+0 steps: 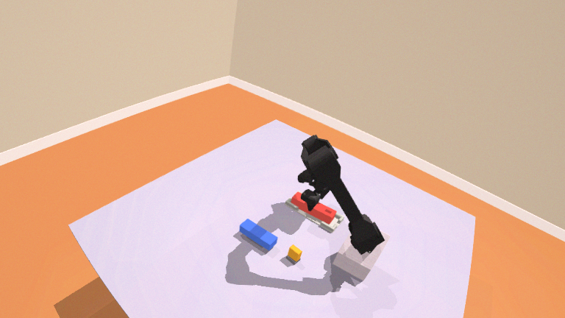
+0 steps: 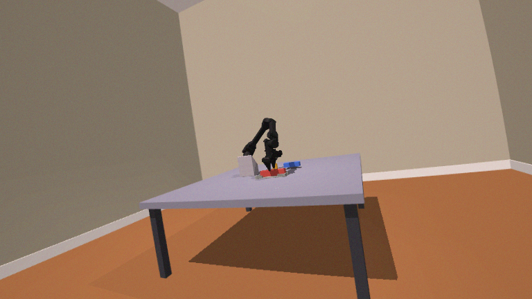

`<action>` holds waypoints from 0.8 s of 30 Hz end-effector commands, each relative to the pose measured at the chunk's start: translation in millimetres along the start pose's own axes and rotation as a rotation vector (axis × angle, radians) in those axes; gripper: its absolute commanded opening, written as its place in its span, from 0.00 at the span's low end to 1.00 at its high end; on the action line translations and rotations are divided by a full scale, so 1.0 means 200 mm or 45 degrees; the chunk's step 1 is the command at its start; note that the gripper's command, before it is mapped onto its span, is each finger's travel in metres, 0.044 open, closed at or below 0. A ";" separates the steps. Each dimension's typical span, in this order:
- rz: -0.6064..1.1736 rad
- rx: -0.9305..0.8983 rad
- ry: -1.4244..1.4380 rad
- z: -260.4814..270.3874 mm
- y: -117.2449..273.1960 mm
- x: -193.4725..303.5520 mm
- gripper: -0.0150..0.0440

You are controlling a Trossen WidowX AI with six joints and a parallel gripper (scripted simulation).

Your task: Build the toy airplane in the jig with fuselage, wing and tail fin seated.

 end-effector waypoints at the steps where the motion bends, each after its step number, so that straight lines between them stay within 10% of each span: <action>1: -0.028 0.034 0.010 -0.01 0.30 -0.01 1.00; 15: -0.028 0.032 -0.001 -0.02 0.45 -0.02 1.00; 24: -0.026 0.081 -0.013 0.53 0.42 -0.49 1.00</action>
Point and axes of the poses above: the point midway between the two fingers, 35 mm back from their tips, its own y axis back along the fingers, its own z axis across the jaws, x = y × z, the point moved 7 cm from there along y, back along the fingers, and after that the axes turned 15 degrees about y, right-handed, at the moved point
